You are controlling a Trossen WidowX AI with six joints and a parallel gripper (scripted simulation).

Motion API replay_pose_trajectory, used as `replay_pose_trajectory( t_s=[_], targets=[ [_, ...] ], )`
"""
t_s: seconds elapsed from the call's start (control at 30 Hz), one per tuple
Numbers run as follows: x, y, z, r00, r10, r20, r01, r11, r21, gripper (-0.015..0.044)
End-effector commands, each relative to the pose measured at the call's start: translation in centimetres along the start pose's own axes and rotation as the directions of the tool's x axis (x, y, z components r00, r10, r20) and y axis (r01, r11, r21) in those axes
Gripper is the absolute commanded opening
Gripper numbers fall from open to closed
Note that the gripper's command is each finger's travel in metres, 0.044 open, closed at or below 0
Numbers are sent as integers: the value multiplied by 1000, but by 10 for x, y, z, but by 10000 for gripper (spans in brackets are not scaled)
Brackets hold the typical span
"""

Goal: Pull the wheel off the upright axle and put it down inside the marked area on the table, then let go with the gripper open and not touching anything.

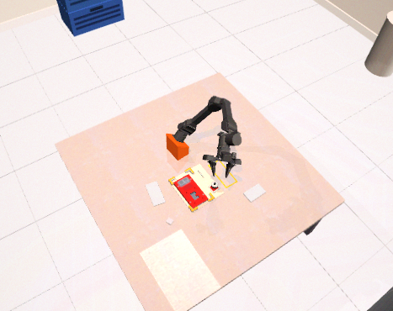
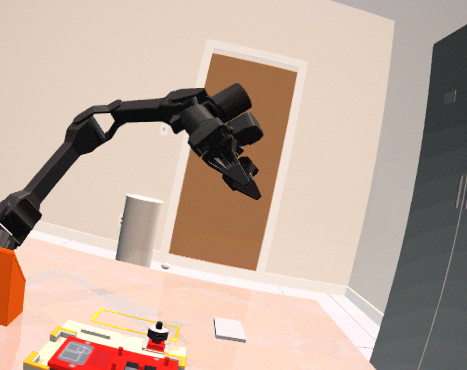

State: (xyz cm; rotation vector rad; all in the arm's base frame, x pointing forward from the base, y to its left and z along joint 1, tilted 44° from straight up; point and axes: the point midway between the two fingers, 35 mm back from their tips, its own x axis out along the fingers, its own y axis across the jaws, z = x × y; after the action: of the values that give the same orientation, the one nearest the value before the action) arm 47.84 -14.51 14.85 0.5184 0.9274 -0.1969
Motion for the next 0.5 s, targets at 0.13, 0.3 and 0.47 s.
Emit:
replay_pose_trajectory(
  t_s=[0.13,0.3,0.47],
  targets=[
    [41,34,-114,889,141,-436,-229,961,-157,300],
    [44,53,-178,731,221,-645,-405,902,-150,300],
    [36,69,-225,565,286,-774,-537,839,-82,300]
  ],
)
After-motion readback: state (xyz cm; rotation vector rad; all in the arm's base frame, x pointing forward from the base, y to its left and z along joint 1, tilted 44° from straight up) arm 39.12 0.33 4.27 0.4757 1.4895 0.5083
